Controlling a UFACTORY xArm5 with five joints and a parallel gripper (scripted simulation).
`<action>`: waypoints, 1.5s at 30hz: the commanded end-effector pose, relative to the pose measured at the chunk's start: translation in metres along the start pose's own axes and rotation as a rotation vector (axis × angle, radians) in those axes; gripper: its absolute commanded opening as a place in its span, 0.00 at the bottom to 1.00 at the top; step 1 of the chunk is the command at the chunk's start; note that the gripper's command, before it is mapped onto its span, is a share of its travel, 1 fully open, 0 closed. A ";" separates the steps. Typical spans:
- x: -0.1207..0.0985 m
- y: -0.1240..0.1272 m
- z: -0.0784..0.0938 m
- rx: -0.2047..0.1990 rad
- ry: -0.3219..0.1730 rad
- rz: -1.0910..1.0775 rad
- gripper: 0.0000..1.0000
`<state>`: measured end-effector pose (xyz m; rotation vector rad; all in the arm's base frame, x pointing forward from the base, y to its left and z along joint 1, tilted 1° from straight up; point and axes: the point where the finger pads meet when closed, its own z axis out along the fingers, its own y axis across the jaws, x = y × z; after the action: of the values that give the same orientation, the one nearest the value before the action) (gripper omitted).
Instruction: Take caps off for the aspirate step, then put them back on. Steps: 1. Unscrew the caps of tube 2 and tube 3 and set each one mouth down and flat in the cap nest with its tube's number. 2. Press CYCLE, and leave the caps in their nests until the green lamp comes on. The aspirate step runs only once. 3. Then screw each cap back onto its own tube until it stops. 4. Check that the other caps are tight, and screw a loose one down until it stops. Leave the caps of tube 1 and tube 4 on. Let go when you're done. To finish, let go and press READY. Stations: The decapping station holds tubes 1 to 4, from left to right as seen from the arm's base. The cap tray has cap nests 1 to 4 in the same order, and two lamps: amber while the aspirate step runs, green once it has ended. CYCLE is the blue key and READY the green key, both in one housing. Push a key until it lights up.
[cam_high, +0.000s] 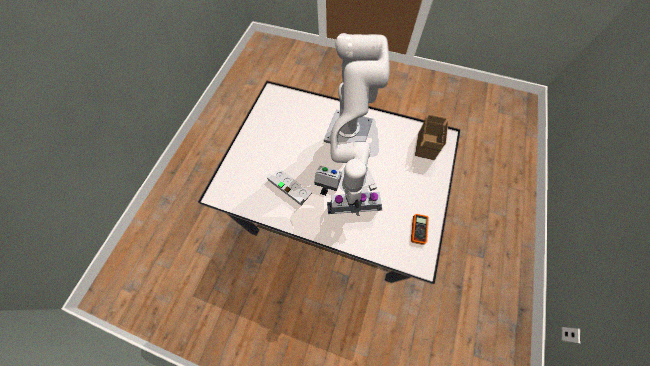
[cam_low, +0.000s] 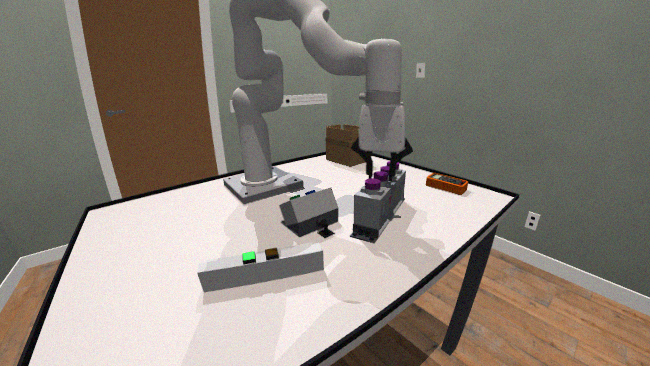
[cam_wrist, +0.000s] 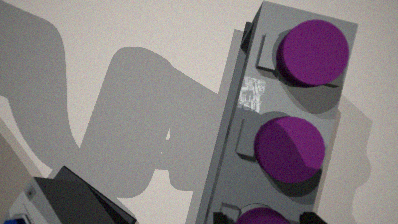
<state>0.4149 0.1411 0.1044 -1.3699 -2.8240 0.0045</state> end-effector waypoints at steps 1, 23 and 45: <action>-0.001 0.001 -0.002 -0.002 -0.010 -0.279 0.46; -0.001 0.001 -0.002 0.000 -0.011 -0.528 0.00; -0.001 0.001 -0.001 -0.004 -0.010 0.063 0.00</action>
<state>0.4149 0.1410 0.1042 -1.1170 -2.9347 0.0021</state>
